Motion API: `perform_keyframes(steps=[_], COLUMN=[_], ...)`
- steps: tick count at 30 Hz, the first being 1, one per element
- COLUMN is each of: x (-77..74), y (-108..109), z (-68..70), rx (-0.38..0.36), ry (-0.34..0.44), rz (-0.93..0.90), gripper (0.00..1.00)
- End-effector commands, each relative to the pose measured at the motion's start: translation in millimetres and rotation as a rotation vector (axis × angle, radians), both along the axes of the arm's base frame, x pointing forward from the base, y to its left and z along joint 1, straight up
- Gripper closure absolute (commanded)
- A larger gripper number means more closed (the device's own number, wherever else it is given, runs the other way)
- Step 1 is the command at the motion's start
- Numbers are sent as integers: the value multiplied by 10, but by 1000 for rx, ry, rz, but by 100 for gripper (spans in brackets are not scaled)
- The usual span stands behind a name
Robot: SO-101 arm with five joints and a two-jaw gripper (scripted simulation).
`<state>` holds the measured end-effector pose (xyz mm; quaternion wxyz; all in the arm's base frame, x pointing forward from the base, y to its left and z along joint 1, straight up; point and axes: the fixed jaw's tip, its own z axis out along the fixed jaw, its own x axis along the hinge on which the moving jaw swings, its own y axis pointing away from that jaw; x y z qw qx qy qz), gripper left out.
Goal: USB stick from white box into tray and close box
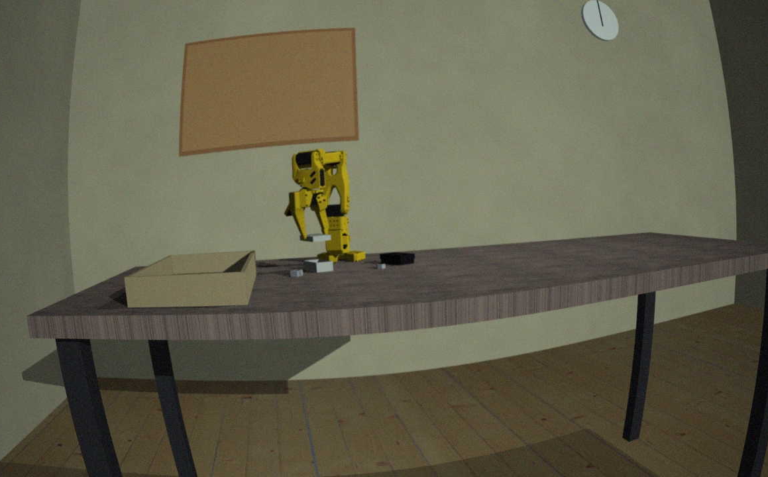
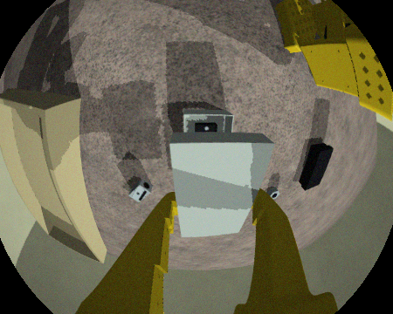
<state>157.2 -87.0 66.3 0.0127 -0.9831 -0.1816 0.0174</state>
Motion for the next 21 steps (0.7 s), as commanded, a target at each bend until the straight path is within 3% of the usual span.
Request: perform_keyframes(steps=[1,21], x=[32,-115], y=[-94,-700], z=[53,49], rx=[-19,-19], ry=[-39,-39], rz=[2,2], gripper=[78,78])
